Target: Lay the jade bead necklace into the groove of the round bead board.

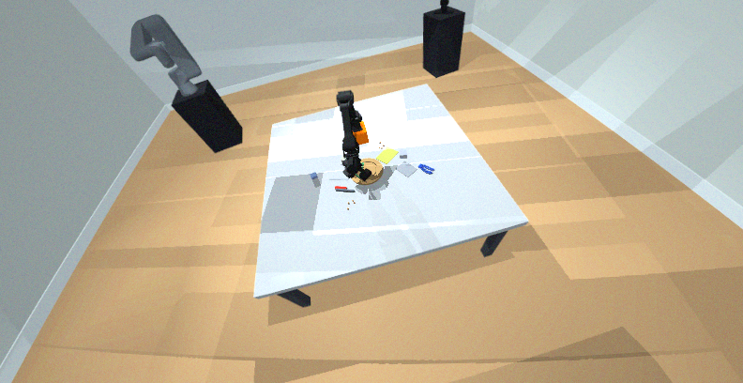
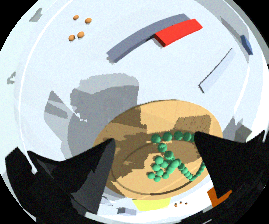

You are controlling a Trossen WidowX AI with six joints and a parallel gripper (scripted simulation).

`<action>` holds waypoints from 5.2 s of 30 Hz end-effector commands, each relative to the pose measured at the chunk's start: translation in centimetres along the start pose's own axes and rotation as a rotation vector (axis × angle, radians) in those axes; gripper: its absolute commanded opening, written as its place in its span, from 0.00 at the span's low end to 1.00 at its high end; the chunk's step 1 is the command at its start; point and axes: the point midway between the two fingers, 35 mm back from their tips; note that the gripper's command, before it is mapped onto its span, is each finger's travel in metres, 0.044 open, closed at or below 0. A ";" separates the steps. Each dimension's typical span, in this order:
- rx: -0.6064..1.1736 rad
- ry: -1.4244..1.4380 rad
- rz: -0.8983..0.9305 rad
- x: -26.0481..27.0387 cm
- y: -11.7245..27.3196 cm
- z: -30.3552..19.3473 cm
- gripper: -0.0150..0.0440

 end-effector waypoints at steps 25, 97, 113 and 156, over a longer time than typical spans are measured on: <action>0.002 -0.005 -0.003 0.0 0.3 0.0 1.00; 0.012 1.297 0.000 -4.8 -0.6 -9.4 0.46; 0.004 1.295 -0.003 -4.7 -0.4 -9.2 0.25; 0.013 1.297 0.001 -4.8 0.2 -11.3 0.25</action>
Point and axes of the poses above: the point midway between the two fingers, 35 mm back from their tips, its own y axis back along the fingers, its own x axis across the jaws, z = x × y, and after that the axes turned 9 degrees about y, right-handed
